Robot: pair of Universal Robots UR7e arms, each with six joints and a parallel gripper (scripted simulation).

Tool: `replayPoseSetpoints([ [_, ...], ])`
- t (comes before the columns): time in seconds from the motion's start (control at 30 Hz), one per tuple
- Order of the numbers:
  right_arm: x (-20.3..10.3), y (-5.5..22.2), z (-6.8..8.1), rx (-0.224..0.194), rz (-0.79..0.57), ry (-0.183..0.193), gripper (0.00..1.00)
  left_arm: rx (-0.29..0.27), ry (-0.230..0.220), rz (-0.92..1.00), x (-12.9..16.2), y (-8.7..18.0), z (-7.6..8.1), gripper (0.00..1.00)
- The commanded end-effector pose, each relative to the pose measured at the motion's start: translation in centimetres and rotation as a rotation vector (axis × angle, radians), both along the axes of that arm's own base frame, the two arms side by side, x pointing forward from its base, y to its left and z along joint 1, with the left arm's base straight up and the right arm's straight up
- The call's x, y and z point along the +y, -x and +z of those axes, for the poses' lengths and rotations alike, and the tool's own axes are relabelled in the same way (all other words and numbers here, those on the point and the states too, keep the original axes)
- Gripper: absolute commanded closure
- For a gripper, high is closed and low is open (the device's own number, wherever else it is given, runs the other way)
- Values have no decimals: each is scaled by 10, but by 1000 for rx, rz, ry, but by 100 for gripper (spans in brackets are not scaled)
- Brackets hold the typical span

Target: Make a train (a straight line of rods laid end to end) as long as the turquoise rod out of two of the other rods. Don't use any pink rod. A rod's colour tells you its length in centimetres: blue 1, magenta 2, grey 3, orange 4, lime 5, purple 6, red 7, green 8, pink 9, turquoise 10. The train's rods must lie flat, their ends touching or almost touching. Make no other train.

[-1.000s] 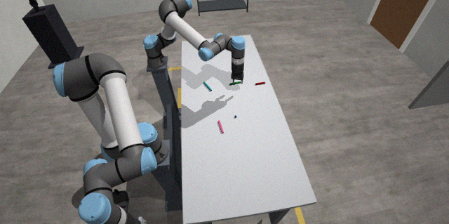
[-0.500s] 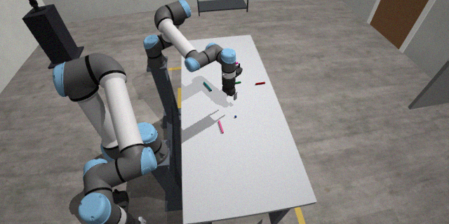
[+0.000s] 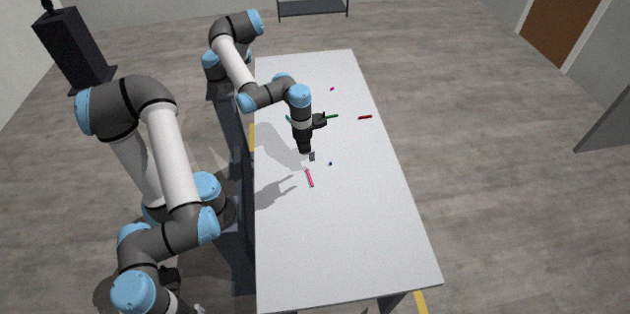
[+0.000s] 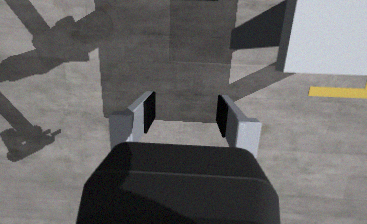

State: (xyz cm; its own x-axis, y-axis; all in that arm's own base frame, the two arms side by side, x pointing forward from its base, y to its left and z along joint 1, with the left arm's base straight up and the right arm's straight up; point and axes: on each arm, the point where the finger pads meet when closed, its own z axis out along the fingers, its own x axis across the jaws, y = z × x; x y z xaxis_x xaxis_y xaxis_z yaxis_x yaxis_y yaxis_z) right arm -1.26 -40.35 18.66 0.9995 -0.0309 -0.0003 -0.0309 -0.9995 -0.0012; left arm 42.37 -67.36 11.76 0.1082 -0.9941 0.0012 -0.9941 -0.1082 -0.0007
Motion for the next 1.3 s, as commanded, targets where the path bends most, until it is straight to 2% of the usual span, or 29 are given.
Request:
replayPoseSetpoints([
  [0.0, 0, 0, 0, 0, 0, 1, 0, 0, 2, -68, -13, 12, 3, 0],
  [0.27, 0, 0, 0, 0, 0, 1, 0, 0, 2, -144, -27, 27, 4, 0],
  [1.27, 0, 0, 0, 0, 0, 1, 0, 0, 2, -146, -27, 28, 4, 0],
])
